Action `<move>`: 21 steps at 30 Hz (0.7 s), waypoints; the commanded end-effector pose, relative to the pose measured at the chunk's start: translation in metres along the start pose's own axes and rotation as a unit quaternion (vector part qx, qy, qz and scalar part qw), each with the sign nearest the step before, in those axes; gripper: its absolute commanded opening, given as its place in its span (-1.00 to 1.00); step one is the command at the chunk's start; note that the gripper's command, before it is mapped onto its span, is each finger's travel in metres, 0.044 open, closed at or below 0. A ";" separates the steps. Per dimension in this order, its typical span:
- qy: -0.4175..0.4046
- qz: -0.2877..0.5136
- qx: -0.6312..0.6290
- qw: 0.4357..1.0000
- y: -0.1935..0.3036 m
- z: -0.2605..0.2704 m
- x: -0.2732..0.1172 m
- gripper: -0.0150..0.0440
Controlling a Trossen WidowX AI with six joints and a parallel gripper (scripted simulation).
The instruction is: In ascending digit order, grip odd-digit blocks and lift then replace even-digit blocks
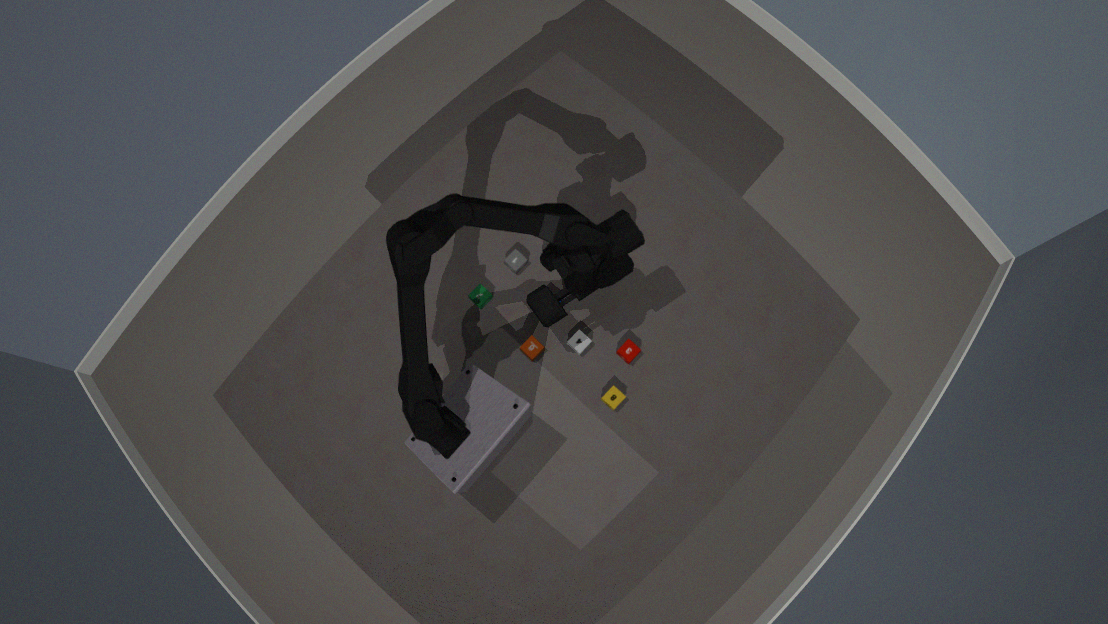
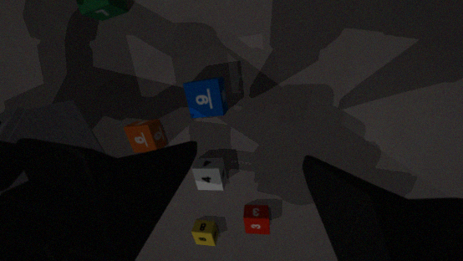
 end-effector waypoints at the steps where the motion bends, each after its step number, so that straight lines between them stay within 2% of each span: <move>1: 0.000 0.000 0.009 1.000 0.003 -0.001 -0.001 0.86; 4: 0.005 0.000 0.143 0.990 0.042 -0.006 -0.016 0.86; 7: 0.005 -0.006 0.312 0.950 0.092 -0.005 -0.034 0.86; 13: -0.014 -0.032 0.600 0.799 0.182 0.019 -0.061 0.86; 15: -0.019 -0.036 0.630 0.775 0.192 0.024 -0.063 0.86; 21: -0.019 -0.036 0.631 0.775 0.192 0.024 -0.064 0.86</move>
Point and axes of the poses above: the point midway between the two fingers, 35 mm back from their tips, its own x axis out along the fingers, its own z axis across the jaws, y = z × x, the point moved 1 cm from there along -x, back along the fingers, and after that the axes turned 7 degrees about x, right-handed, at the moved point
